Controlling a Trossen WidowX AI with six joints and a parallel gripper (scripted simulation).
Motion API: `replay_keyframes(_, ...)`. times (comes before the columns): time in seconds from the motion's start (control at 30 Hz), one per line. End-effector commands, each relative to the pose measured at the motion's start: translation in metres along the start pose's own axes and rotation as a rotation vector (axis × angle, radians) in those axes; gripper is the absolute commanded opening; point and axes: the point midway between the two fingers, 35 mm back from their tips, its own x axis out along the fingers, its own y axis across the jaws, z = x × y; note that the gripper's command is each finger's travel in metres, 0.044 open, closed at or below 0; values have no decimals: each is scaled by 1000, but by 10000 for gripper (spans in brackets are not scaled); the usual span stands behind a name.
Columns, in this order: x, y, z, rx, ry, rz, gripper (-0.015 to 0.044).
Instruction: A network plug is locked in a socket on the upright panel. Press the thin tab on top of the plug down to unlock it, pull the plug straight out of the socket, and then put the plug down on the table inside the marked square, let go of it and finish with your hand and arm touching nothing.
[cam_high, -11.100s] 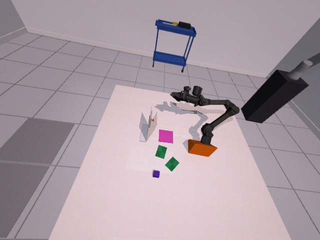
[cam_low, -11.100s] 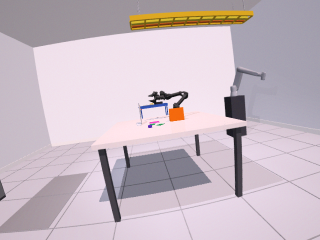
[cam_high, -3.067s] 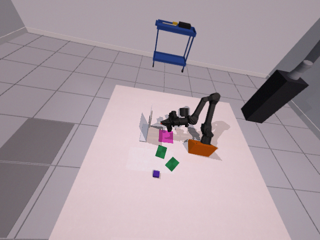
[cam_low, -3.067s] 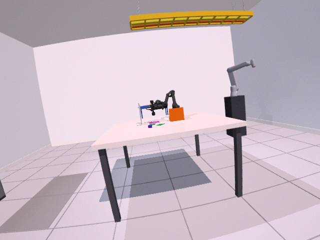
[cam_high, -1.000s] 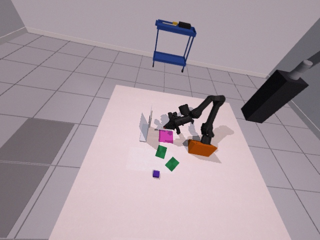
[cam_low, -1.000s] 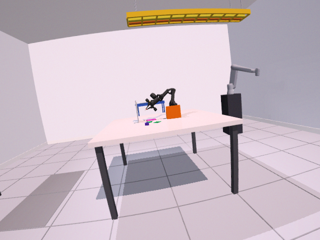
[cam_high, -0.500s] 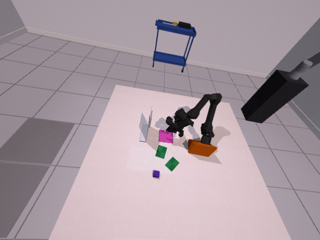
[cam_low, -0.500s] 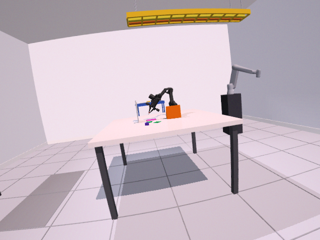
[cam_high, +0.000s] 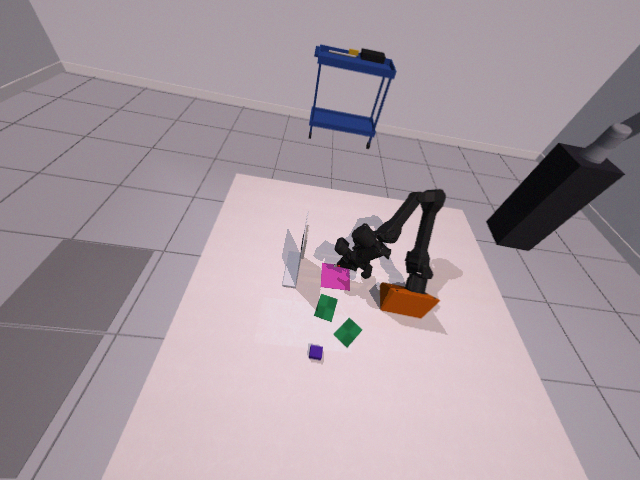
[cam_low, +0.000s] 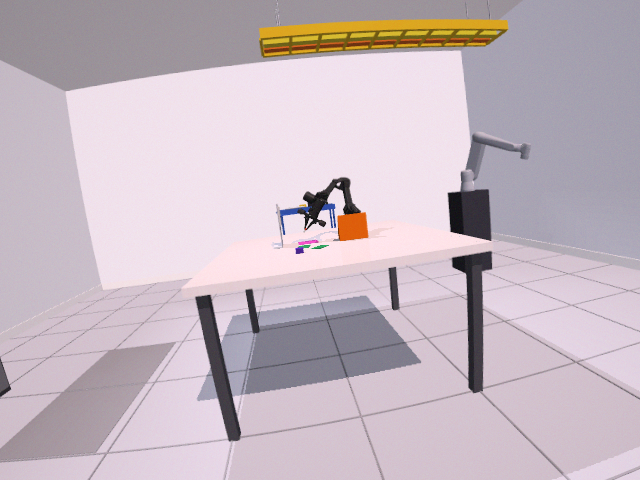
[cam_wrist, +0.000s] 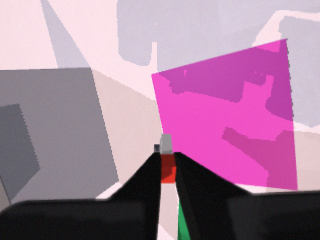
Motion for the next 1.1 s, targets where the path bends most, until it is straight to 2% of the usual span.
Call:
replay_keyframes(0.0, 6, -6, -1, -12, -5, -11, 0)
replay_keyframes(1.07, 36, -26, -1, -13, -4, -11, 0)
